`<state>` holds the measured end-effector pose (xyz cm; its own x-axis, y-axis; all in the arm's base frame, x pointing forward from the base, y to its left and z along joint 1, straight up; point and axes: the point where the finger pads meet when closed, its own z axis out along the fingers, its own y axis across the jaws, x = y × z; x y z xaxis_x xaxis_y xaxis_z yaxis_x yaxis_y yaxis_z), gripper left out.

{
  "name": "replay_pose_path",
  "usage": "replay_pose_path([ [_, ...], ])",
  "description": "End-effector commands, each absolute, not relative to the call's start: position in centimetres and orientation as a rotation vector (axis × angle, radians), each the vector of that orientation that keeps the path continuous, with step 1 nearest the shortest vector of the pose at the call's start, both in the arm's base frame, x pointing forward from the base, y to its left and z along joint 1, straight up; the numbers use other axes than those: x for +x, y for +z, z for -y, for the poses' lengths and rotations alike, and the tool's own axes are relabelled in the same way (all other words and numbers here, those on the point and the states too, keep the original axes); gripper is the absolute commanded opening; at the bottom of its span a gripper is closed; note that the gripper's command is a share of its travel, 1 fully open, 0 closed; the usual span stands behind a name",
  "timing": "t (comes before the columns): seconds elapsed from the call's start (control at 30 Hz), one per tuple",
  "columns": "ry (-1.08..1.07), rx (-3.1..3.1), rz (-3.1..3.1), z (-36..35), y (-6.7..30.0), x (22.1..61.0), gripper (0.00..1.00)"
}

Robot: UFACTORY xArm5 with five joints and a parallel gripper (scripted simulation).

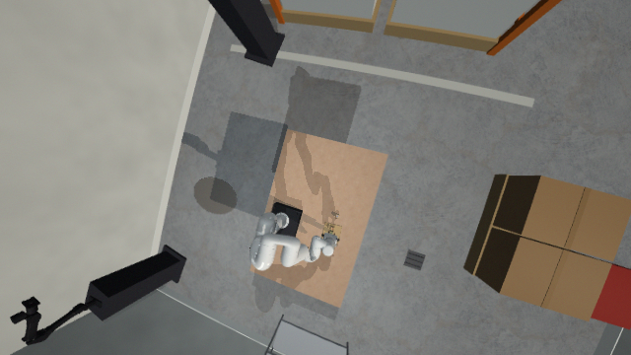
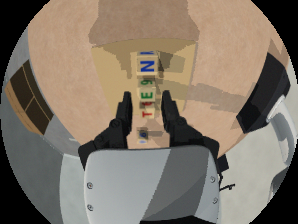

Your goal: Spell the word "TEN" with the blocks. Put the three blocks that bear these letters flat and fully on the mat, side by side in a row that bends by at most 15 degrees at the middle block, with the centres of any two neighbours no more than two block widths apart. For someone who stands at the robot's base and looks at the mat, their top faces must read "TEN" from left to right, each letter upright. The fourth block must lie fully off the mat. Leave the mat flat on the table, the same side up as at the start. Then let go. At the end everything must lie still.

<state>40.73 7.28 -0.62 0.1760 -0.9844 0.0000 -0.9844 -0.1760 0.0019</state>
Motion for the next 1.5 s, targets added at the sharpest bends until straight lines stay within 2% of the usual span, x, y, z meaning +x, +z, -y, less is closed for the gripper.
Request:
replay_pose_path([
  [0.0, 0.001, 2.409, 2.017, -7.3, 2.1, 40.8, 0.42],
  [0.13, 0.001, 2.409, 2.017, -7.3, 3.9, 40.8, 0.42],
  [0.47, 0.001, 2.409, 2.017, -7.3, 5.0, 40.8, 0.42],
  [0.5, 0.001, 2.409, 2.017, -7.3, 5.0, 40.8, 1.00],
  [1.47, 0.001, 2.408, 2.018, -7.5, 4.3, 40.6, 1.00],
])
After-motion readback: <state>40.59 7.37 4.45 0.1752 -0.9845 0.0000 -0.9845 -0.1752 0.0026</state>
